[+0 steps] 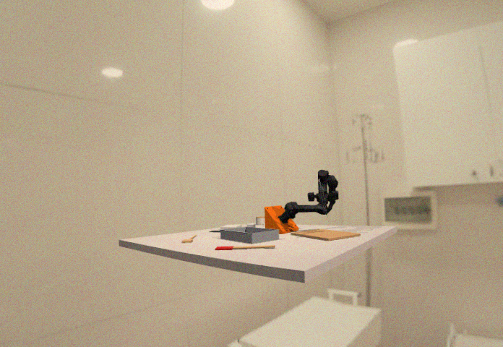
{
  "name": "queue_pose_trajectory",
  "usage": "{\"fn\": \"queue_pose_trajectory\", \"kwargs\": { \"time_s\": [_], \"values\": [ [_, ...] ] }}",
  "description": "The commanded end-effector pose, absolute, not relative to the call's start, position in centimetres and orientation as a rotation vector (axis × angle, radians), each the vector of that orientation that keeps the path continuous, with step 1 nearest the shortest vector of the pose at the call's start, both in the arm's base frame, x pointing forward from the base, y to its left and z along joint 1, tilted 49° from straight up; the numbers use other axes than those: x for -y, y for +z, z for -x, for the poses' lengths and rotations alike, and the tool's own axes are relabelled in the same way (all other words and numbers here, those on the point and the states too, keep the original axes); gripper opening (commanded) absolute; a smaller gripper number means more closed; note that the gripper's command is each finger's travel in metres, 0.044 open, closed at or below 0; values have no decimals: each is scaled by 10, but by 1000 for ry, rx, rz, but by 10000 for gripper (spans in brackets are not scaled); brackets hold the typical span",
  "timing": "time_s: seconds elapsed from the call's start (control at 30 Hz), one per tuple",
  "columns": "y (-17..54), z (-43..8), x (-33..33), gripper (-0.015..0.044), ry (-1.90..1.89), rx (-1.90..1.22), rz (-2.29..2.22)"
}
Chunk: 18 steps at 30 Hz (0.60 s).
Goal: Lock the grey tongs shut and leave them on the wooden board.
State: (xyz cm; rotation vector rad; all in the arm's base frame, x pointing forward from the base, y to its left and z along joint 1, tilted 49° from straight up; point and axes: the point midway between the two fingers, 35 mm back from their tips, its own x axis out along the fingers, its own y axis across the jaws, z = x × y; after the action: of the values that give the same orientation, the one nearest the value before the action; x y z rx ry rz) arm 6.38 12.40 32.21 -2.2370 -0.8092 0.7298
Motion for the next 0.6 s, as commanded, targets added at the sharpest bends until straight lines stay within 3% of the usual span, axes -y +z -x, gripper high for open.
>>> {"fn": "queue_pose_trajectory", "kwargs": {
  "time_s": [0.0, 0.57],
  "values": [
    [326, -65, -120, -150, 809, 808, 2200],
    [333, -75, -116, -150, 1076, 904, 2120]
  ]
}}
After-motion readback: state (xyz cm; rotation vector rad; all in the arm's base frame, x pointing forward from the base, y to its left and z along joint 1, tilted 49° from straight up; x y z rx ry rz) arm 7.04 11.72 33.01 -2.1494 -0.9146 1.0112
